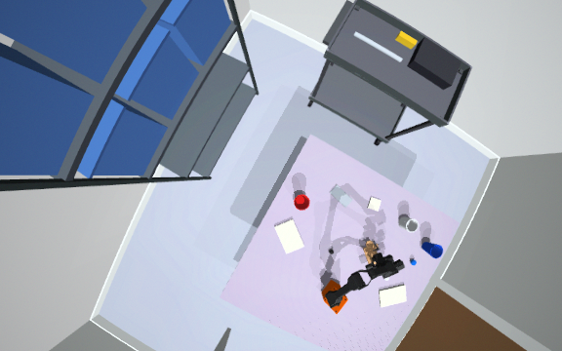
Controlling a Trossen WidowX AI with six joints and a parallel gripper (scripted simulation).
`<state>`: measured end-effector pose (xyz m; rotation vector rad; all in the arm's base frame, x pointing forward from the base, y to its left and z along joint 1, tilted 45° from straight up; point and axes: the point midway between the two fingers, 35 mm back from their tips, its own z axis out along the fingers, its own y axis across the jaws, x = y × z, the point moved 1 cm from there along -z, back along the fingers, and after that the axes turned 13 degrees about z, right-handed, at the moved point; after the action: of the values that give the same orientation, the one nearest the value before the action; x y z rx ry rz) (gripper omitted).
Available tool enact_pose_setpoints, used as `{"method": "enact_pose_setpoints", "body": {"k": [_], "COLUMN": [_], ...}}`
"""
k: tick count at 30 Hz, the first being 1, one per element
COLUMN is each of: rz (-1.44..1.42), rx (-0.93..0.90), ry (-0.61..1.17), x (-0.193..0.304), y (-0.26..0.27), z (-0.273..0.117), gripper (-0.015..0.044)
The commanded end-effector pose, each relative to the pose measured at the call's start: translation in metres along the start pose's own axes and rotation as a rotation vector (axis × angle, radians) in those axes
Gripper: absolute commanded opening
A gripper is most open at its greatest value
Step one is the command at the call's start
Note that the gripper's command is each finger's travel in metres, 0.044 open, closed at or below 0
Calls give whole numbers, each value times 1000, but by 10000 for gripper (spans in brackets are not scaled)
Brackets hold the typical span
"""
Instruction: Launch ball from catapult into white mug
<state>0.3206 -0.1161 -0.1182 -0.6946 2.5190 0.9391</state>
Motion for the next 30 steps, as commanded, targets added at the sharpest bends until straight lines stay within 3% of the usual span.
{"method": "enact_pose_setpoints", "body": {"k": [1, 10, 13, 16, 18, 20, 30], "rz": [-1, -1, 0, 1, 1, 8, 199], "rx": [0, 0, 4, 3, 2, 8, 8], "ry": [2, 2, 4, 5, 5, -3, -4], "x": [0, 0, -1, 1, 1, 1, 1], "y": [0, 0, -4, -1, 0, -3, -3], "z": [0, -3, -41, -90, -101, -85, -86], "gripper": [131, 367, 440, 440, 440, 440, 440]}}
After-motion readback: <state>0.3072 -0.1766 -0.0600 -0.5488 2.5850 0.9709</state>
